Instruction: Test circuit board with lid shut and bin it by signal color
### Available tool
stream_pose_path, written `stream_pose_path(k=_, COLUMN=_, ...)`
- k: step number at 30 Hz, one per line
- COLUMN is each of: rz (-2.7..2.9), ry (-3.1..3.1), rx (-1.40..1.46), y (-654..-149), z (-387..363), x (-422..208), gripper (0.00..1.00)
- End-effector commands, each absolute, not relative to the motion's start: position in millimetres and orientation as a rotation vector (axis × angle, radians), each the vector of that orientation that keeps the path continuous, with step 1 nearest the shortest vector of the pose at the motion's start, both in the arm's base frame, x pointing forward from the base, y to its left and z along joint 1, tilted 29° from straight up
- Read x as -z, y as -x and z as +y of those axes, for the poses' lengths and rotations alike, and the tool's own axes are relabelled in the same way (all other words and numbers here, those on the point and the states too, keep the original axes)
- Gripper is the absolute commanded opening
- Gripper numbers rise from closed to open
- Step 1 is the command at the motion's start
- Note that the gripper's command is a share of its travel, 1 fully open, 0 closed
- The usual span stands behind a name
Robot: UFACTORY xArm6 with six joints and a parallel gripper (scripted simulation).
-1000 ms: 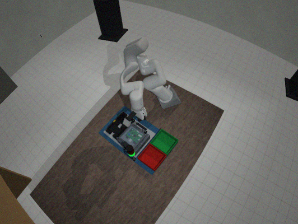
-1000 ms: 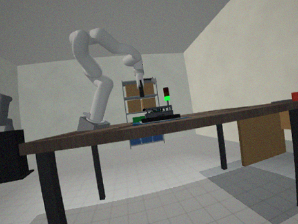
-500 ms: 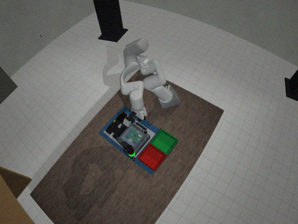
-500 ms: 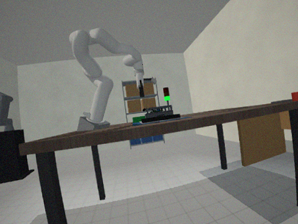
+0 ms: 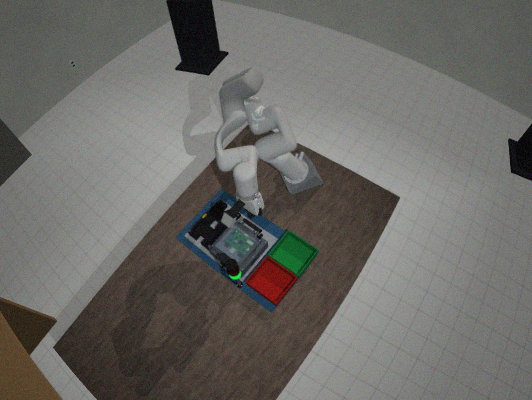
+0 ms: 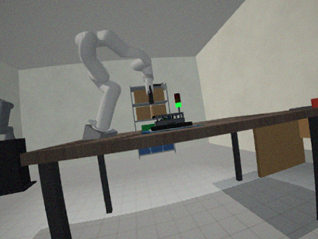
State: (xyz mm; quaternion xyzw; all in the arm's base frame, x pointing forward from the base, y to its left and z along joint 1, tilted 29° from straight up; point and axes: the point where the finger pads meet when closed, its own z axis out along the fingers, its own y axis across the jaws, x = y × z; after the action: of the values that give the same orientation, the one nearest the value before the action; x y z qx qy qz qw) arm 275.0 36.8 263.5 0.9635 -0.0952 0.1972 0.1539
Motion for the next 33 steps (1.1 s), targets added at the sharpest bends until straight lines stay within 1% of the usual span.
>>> stream_pose_path(k=1, rz=-0.274, ry=-2.762, rx=-0.569, y=-279, z=52, x=-261, gripper=0.00)
stream_pose_path(k=15, rz=-0.274, ry=-2.762, rx=-0.569, y=-288, z=88, x=-250, gripper=0.00)
stream_pose_path(k=25, rz=-0.274, ry=-2.762, rx=-0.569, y=-290, z=88, x=-247, gripper=0.00)
stream_pose_path(k=33, rz=-0.274, ry=-2.762, rx=-0.569, y=-300, z=78, x=-221, gripper=0.00)
